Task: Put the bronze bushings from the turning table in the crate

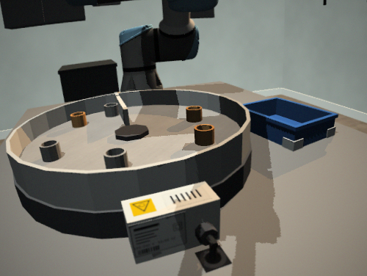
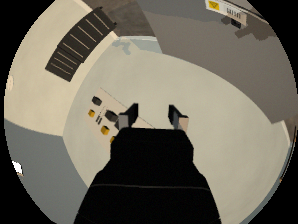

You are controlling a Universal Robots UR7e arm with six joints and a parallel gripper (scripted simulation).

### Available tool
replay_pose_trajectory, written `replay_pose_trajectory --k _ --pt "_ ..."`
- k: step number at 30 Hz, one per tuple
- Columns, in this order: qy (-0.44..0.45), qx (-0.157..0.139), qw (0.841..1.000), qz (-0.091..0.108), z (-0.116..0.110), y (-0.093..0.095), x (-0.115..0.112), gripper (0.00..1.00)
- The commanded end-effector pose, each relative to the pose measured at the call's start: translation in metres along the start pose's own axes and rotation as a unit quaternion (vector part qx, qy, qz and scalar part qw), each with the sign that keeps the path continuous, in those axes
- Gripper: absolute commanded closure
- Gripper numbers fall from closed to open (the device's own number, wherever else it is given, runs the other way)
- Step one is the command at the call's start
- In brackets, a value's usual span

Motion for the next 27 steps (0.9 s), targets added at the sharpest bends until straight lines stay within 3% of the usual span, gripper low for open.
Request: replay_pose_trajectory --k 1,6,18,23,27 --pt "0.000 -0.001 1.000 0.000 0.000 -0.001 0.000 0.00" --pt "0.000 -0.001 1.000 0.000 0.001 -0.058 0.004 0.00" --pt "0.000 -0.001 1.000 0.000 0.001 -0.058 0.004 0.00" --pt "0.000 -0.001 1.000 0.000 0.002 -0.114 0.009 0.00" --pt "0.000 -0.001 1.000 0.000 0.002 -0.114 0.009 0.00"
Point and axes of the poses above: the point where the finger pads meet when closed, its own y axis out along the fingers, its own x axis across the jaws, z = x × y, the point moved 8 cm from there along -y, back along the fingers, and after that the axes turned 12 degrees about y, right-handed, at the moved point
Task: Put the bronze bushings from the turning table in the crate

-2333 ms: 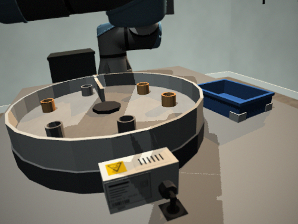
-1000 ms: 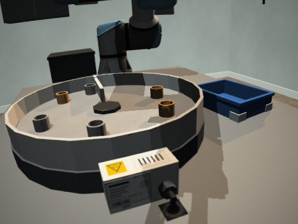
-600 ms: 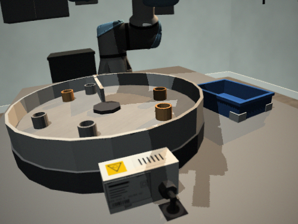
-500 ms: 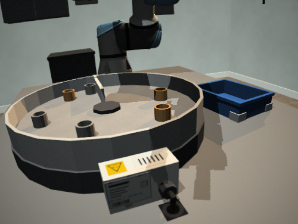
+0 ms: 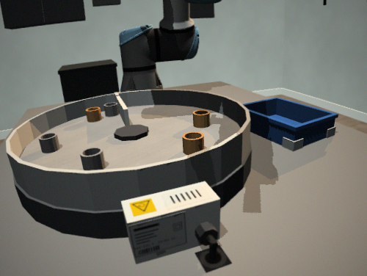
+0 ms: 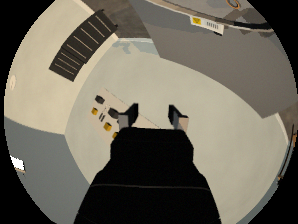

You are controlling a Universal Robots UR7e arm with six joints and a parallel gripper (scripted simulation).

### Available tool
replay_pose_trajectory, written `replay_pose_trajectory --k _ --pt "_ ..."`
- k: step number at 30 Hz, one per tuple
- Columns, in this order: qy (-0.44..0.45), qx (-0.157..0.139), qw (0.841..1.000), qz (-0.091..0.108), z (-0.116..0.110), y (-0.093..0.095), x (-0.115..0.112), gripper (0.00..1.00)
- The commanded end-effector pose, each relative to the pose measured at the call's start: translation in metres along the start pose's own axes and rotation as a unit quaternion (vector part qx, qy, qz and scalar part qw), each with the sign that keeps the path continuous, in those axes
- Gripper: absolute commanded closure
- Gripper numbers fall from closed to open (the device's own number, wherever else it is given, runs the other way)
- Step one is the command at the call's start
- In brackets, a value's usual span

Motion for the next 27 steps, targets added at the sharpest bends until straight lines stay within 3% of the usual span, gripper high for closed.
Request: replay_pose_trajectory --k 1,8,13,25,27 --pt "0.000 -0.001 1.000 0.000 0.000 -0.013 0.000 0.00" --pt "0.000 -0.001 1.000 0.000 0.000 -0.013 0.000 0.00" --pt "0.000 -0.001 1.000 0.000 0.001 -0.069 0.005 0.00" --pt "0.000 -0.001 1.000 0.000 0.001 -0.069 0.005 0.00" --pt "0.000 -0.001 1.000 0.000 0.001 -0.091 0.007 0.00"
Point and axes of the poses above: the point where the finger pads meet when closed, its own y axis out along the fingers, its own x axis across the jaws, z = x × y, the point moved 8 cm from there along -y, back along the fingers, and after that the axes turned 12 degrees about y, right-handed, at the moved point
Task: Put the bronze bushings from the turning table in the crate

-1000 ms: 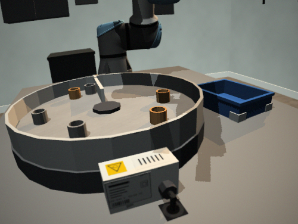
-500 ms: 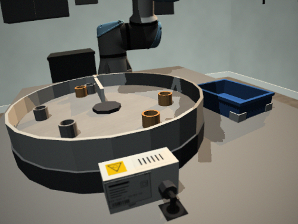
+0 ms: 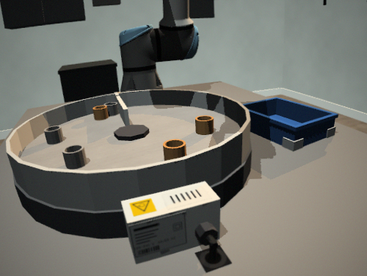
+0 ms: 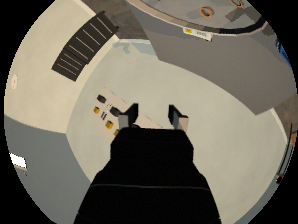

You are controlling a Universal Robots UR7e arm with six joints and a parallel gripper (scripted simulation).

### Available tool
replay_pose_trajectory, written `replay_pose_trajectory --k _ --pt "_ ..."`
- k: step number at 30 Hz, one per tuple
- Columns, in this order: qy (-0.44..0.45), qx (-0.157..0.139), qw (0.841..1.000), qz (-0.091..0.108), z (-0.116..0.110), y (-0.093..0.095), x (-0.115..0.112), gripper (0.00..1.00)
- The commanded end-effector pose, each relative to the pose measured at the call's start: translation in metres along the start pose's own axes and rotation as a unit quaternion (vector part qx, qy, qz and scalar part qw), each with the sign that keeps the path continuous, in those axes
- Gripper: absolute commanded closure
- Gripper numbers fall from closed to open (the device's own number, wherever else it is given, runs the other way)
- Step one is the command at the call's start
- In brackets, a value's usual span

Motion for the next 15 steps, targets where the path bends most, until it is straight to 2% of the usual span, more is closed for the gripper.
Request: replay_pose_trajectory --k 1,3,15 --pt "0.001 -0.001 1.000 0.000 0.000 -0.032 0.002 0.00" --pt "0.001 -0.001 1.000 0.000 0.001 -0.055 0.004 0.00" --pt "0.001 -0.001 1.000 0.000 0.001 -0.055 0.004 0.00"
Point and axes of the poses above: the point where the finger pads meet when closed, its own y axis out along the fingers, its own x axis across the jaws, z = x × y, the point moved 8 cm from there along -y, back along the fingers, and after that the axes turned 12 degrees about y, right-handed, at the moved point
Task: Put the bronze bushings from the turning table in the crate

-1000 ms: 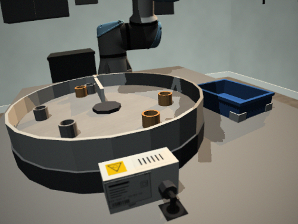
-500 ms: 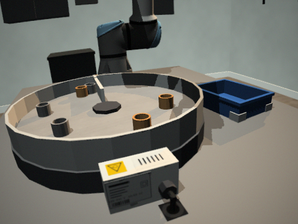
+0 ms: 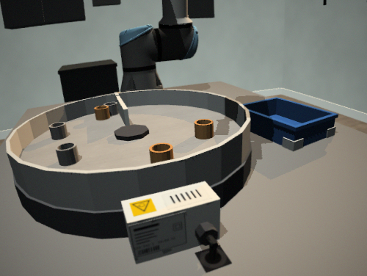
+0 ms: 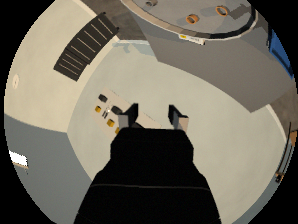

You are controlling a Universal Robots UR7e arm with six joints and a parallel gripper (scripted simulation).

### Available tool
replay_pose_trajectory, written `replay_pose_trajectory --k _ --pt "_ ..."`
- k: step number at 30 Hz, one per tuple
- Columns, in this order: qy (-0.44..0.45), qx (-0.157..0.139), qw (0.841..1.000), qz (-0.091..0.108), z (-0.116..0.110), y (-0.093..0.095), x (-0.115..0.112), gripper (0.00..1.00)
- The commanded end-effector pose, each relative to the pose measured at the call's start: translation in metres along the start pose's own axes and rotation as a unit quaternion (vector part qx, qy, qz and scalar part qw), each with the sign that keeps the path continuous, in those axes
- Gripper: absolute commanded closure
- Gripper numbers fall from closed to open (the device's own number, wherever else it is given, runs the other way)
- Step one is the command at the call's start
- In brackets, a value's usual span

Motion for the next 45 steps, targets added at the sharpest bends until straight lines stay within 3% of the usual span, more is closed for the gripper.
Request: replay_pose_trajectory --k 1,5,17,22,34,35,39,45 --pt "0.000 -0.001 1.000 0.000 0.000 -0.012 0.001 0.00" --pt "0.000 -0.001 1.000 0.000 0.001 -0.057 0.005 0.00" --pt "0.000 -0.001 1.000 0.000 0.001 -0.057 0.005 0.00" --pt "0.000 -0.001 1.000 0.000 0.002 -0.114 0.009 0.00" --pt "0.000 -0.001 1.000 0.000 0.002 -0.114 0.009 0.00" --pt "0.000 0.000 1.000 0.000 0.002 -0.080 0.007 0.00" --pt "0.000 0.000 1.000 0.000 0.003 -0.126 0.011 0.00" --pt "0.000 0.000 1.000 0.000 0.003 -0.126 0.011 0.00"
Point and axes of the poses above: the point where the finger pads meet when closed, its own y axis out along the fingers, its own x axis across the jaws, z = x × y, the point moved 8 cm from there along -y, back along the fingers, and after that the axes turned 12 degrees about y, right-handed, at the moved point
